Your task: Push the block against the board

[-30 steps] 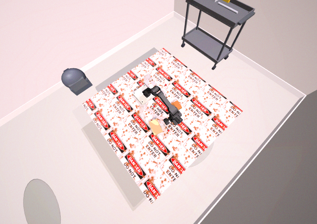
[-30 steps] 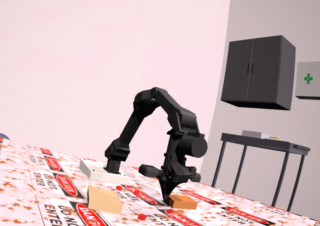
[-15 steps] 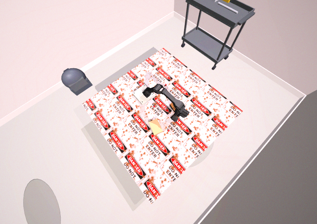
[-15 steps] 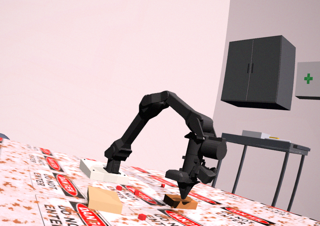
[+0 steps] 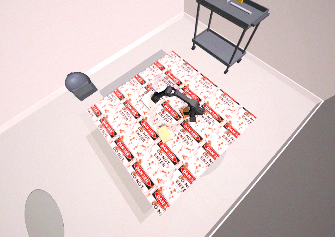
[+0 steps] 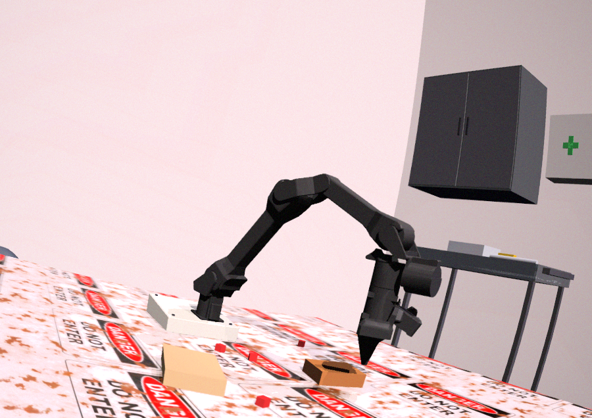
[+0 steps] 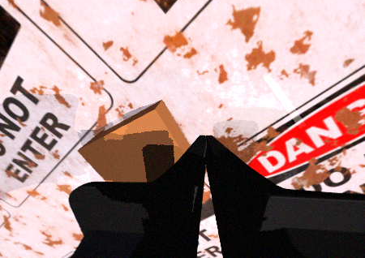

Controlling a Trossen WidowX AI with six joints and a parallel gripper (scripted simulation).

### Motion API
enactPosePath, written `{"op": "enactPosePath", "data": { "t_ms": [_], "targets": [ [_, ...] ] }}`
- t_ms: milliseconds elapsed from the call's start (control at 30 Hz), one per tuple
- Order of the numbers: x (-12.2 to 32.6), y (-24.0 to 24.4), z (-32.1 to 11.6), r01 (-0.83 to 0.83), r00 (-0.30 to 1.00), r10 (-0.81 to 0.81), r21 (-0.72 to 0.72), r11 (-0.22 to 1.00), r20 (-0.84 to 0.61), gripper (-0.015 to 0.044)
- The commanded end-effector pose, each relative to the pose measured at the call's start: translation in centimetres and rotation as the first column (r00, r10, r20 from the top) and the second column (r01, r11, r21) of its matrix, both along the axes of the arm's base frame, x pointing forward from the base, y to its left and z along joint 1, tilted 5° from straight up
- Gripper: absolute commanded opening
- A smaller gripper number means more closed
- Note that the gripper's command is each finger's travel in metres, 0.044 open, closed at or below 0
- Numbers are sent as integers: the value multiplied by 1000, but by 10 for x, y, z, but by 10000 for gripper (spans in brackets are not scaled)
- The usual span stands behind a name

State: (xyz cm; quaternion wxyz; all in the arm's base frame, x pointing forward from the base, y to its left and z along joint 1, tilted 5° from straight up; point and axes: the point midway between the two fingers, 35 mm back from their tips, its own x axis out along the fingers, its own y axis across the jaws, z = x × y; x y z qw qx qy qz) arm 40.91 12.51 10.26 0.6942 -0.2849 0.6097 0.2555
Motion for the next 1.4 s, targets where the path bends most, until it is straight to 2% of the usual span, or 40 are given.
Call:
{"op": "enactPosePath", "data": {
  "t_ms": [0,400,533,700,1367],
  "targets": [
    [-5,18,-2,-130,992,130,-19,991,-4,0],
    [-25,69,-2,-462,887,462,-56,885,-14,0],
    [-25,70,-5,-466,885,466,-56,883,-14,0],
    [-19,70,-57,-466,885,466,-57,883,-14,0],
    [-23,50,-57,-466,885,466,-58,883,-15,0]
  ]
}}
